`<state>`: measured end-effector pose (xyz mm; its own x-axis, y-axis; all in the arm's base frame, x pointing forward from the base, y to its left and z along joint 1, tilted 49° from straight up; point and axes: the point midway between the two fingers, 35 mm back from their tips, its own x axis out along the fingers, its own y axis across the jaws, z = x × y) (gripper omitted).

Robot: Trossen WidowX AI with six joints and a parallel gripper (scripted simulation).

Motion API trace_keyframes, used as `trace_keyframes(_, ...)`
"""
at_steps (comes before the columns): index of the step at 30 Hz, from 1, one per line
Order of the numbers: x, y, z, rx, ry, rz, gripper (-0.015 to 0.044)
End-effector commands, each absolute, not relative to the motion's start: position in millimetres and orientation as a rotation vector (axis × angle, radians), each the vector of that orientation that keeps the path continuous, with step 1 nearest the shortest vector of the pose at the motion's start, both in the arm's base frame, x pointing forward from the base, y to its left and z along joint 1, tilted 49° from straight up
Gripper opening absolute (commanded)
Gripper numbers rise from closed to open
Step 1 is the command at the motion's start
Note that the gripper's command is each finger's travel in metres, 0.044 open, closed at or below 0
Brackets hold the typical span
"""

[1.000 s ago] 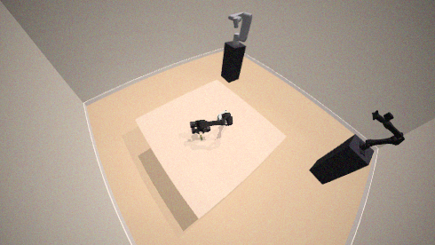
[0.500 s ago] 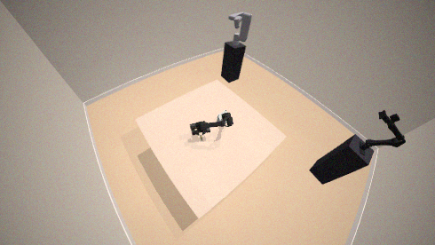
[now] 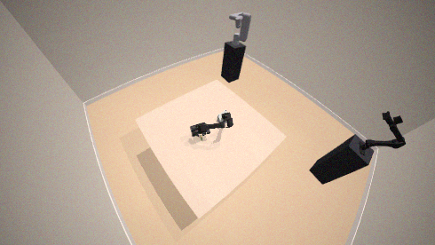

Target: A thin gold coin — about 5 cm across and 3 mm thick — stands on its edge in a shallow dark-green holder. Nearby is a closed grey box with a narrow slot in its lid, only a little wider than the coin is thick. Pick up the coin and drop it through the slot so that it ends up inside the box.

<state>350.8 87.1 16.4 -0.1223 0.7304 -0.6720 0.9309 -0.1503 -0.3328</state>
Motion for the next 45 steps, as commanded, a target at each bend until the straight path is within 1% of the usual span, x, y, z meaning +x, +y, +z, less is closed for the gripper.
trace_keyframes(1, 347.7, 93.5, 12.4, 1.891, 1.87, -1.144, 0.0161)
trace_keyframes(12, 344.7, 104.6, 3.0, 1.892, 1.872, -1.143, 0.0161)
trace_keyframes(17, 344.7, 104.6, 3.0, 1.892, 1.872, -1.143, 0.0029)
trace_keyframes(21, 344.7, 104.6, 3.0, 1.892, 1.872, -1.143, 0.0003)
trace_keyframes(29, 345.2, 103.3, 4.0, 1.892, 1.872, -1.143, 0.0)
trace_keyframes(45, 354.3, 73.7, 28.7, 1.89, 1.865, -1.147, 0.0)
